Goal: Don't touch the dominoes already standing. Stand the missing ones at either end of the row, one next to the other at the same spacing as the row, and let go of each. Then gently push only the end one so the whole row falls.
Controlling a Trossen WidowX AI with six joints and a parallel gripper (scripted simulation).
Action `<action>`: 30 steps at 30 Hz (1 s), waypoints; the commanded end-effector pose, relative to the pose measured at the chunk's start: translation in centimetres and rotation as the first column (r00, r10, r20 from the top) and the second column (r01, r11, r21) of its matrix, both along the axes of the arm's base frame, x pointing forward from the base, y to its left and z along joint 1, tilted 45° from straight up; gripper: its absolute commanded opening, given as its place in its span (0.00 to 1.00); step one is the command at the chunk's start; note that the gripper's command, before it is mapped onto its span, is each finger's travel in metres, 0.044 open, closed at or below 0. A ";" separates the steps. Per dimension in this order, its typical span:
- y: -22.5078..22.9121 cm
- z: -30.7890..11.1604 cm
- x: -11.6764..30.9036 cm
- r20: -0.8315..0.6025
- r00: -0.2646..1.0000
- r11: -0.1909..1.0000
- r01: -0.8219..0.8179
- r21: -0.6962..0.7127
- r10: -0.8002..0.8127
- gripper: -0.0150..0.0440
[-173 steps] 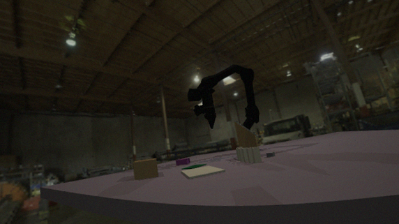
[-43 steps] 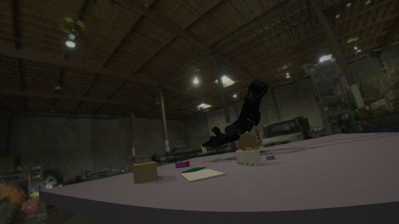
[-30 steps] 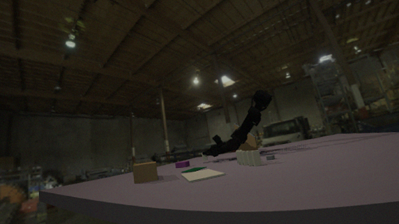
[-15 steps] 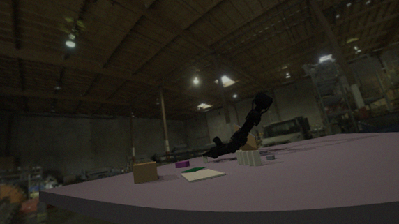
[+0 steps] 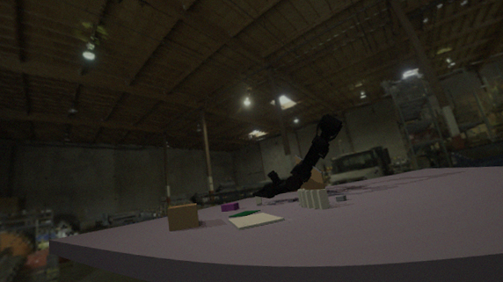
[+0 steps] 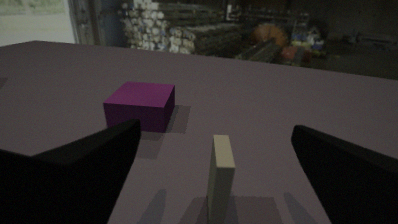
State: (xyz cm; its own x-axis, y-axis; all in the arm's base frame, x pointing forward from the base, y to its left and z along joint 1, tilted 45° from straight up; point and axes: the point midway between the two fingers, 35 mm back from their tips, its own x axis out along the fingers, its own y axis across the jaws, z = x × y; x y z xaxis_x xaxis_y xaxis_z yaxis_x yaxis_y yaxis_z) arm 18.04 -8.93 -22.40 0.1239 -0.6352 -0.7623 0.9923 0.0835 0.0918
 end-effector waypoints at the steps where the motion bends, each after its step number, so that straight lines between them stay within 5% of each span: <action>1: -2.0 2.1 0.0 0.001 1.000 1.000 0.003 0.003 -0.003 1.00; 8: -3.1 2.9 0.0 -0.023 1.000 1.000 -0.017 0.009 0.017 1.00; 18: -3.2 -0.7 0.9 -0.310 0.888 0.930 -0.269 0.252 0.340 1.00; 24: -3.5 -2.5 1.7 -0.354 0.662 0.722 -0.431 0.542 0.661 1.00; 30: -4.8 -1.4 2.4 -0.114 0.434 0.360 -0.541 0.760 0.893 1.00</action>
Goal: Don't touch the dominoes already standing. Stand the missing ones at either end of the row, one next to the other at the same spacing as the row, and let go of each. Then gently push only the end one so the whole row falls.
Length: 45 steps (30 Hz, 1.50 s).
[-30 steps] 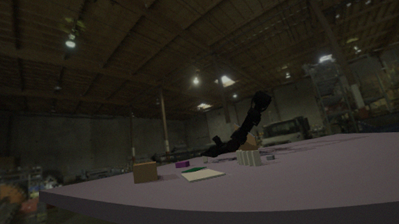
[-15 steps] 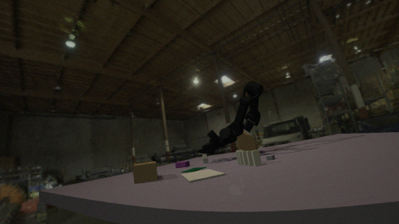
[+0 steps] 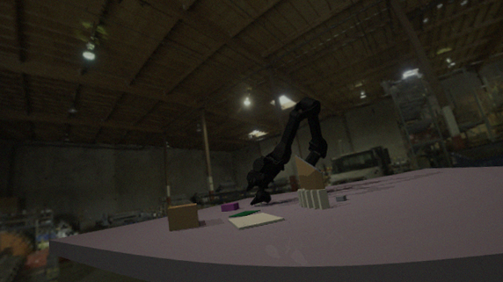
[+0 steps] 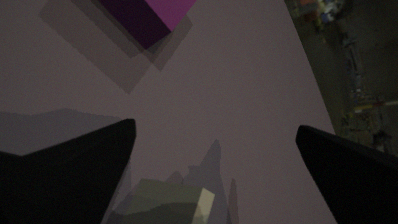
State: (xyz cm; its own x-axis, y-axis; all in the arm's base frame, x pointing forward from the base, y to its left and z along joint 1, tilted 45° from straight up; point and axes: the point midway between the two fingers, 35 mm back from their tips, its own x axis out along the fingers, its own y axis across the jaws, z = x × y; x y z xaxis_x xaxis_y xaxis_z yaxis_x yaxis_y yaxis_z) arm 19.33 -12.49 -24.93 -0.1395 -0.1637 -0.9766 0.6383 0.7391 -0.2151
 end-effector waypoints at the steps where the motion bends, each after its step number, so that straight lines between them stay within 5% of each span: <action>1: -1.5 1.6 1.2 0.036 0.965 0.905 -0.255 0.340 0.259 1.00; 8: -2.6 4.3 0.5 0.298 0.860 0.629 -0.507 0.590 0.414 1.00; 14: -4.6 6.9 -1.0 0.603 0.674 0.379 -0.739 0.557 0.427 1.00; 33: -4.6 6.9 -1.0 0.612 0.667 0.373 -0.745 0.553 0.425 1.00; 45: -0.1 2.3 -0.8 0.615 0.665 0.371 -0.747 0.552 0.424 1.00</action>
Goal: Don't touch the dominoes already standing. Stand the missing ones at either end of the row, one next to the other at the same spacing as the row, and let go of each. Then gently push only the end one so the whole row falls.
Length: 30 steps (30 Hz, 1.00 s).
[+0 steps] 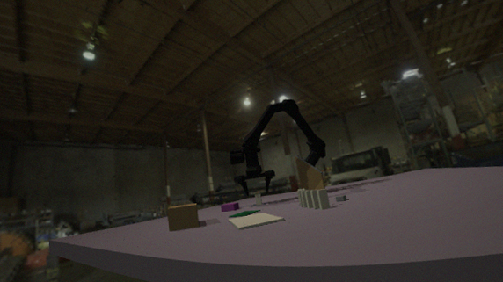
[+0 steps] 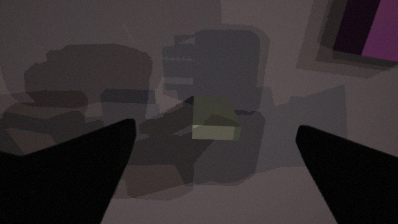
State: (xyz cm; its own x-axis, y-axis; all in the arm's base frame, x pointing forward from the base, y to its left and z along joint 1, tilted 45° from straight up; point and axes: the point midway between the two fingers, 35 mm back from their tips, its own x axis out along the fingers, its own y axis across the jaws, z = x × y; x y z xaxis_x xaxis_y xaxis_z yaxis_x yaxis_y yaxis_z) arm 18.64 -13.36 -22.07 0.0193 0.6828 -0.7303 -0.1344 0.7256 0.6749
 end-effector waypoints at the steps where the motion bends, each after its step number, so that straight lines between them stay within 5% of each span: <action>1: 0.8 -0.6 -0.1 -0.001 1.000 1.000 0.008 0.006 -0.008 1.00; 14: 1.8 -1.6 -0.1 0.000 1.000 1.000 0.008 0.007 -0.008 1.00; 26: 1.8 -1.6 -0.1 0.000 1.000 1.000 0.008 0.007 -0.008 0.47; 30: 1.8 -1.6 -0.1 0.000 1.000 1.000 0.008 0.007 -0.008 0.44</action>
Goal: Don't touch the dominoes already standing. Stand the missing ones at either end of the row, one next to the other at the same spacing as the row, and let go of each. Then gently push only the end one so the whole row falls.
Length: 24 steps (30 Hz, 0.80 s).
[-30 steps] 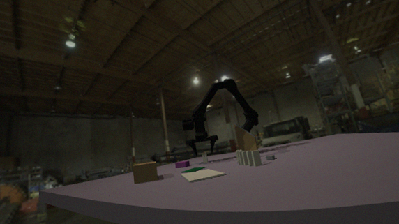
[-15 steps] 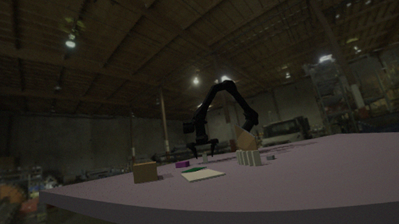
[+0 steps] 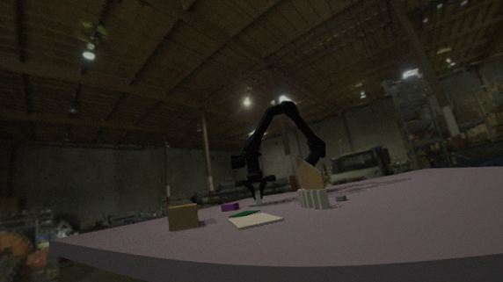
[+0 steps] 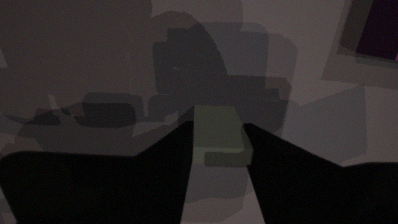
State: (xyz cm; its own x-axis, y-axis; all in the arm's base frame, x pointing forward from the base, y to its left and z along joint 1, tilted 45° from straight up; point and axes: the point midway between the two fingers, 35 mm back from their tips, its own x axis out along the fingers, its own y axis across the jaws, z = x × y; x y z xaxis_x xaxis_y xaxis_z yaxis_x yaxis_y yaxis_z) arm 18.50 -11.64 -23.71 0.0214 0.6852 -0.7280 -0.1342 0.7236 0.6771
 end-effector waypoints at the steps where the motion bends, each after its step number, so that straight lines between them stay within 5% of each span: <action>1: 0.1 0.0 0.0 -0.002 1.000 1.000 0.006 0.004 -0.006 0.44; 9: -1.3 0.6 0.4 0.026 1.000 0.999 -0.010 -0.042 0.011 0.44; 20: -9.4 9.6 -0.3 -0.003 1.000 1.000 0.000 -0.006 0.000 0.44; 24: -9.5 9.8 -0.4 -0.004 1.000 1.000 0.000 -0.005 0.000 0.44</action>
State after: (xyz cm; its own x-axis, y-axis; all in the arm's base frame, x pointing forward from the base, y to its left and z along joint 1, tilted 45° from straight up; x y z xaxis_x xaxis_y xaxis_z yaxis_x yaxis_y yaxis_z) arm 18.35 -21.09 -14.52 0.0364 0.6698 -0.7417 -0.1265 0.7393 0.6614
